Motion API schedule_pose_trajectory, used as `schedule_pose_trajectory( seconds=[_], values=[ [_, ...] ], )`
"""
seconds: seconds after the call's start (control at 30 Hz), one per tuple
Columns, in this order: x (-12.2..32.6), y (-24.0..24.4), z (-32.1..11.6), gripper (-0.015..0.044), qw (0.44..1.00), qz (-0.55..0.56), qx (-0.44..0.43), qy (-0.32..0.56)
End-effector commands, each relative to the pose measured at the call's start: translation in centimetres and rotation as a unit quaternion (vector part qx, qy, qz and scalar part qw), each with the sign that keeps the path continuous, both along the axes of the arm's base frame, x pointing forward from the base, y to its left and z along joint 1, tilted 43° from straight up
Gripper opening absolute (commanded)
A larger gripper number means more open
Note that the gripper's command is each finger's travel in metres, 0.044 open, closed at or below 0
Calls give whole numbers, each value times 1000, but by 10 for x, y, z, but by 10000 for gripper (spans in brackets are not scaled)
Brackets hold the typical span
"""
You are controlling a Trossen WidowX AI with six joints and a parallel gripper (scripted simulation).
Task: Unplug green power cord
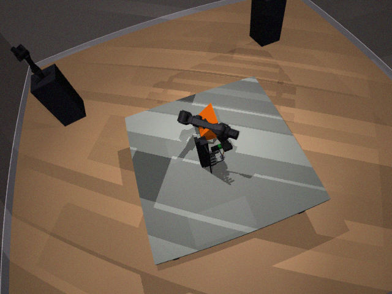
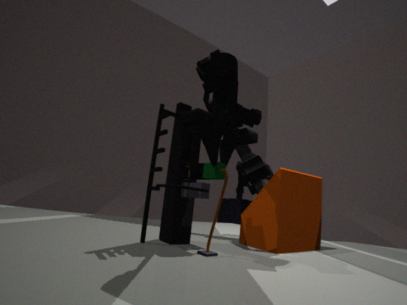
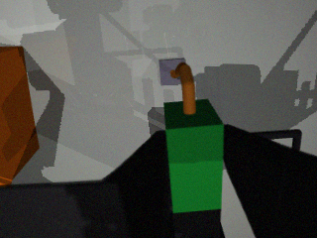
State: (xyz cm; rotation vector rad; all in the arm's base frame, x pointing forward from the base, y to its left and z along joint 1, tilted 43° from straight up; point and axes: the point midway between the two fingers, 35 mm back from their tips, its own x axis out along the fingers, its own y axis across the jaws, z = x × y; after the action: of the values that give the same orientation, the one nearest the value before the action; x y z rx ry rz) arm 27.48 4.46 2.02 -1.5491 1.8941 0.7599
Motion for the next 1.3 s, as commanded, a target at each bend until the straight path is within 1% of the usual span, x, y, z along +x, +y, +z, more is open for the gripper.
schedule_pose_trajectory(
  seconds=[0.0,0.27,0.4,0.5,0.57,1.27],
  values=[
    [1,-6,3,131,1000,-3,1,-5],
    [1,-6,3,341,1000,-3,1,-5],
    [5,13,-8,440,1000,-2,3,-5],
    [7,38,-23,440,1000,-3,4,-5],
    [8,46,-28,440,1000,-3,4,-6],
    [8,46,-28,440,1000,-3,4,-6]
  ],
)
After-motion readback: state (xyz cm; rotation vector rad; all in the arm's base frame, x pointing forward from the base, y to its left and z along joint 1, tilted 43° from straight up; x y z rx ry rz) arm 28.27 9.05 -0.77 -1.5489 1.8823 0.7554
